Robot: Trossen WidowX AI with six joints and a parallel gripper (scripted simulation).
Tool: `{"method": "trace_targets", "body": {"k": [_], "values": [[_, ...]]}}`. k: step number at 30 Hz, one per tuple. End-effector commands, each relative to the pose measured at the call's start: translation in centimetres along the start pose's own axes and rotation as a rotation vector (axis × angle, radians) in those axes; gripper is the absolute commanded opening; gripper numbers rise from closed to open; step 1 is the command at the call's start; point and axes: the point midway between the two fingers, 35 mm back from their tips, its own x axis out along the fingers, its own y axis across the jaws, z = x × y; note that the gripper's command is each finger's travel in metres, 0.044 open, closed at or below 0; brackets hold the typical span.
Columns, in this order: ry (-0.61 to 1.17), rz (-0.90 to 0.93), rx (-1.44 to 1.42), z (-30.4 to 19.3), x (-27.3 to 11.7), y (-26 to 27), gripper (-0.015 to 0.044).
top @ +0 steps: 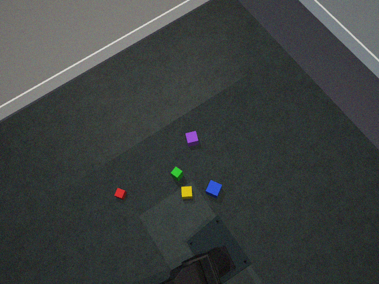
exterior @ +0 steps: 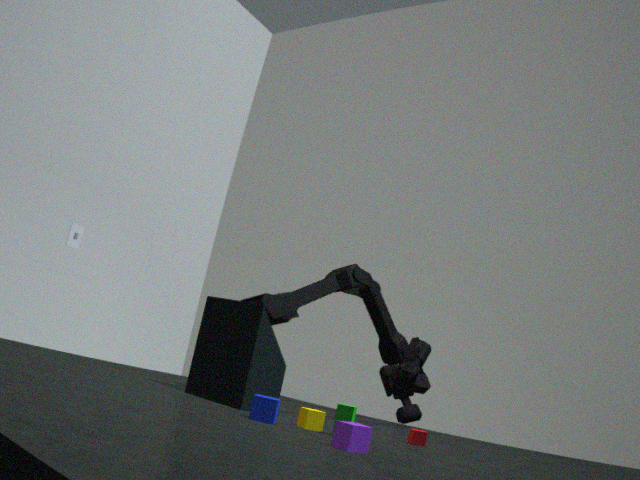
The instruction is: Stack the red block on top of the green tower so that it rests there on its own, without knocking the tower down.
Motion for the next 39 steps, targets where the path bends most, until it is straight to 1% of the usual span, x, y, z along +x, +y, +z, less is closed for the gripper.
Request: {"method": "trace_targets", "body": {"k": [1, 6, 11, 20, 29, 39], "values": [[-0.042, -0.105, -0.025, 1.9, -2.9, -3.5, 0.044], [-0.049, -0.24, -0.033, 3.1, -7.3, -8.2, 0.044], [-0.042, -0.342, -0.035, 3.4, -10.7, -11.7, 0.044], [0.022, -0.588, -0.037, 2.1, -20.7, -19.6, 0.044], [0.123, -0.795, 0.051, -2.1, -31.7, -25.0, 0.044], [0.229, -0.922, 0.198, -8.6, -43.1, -27.0, 0.044]]}}
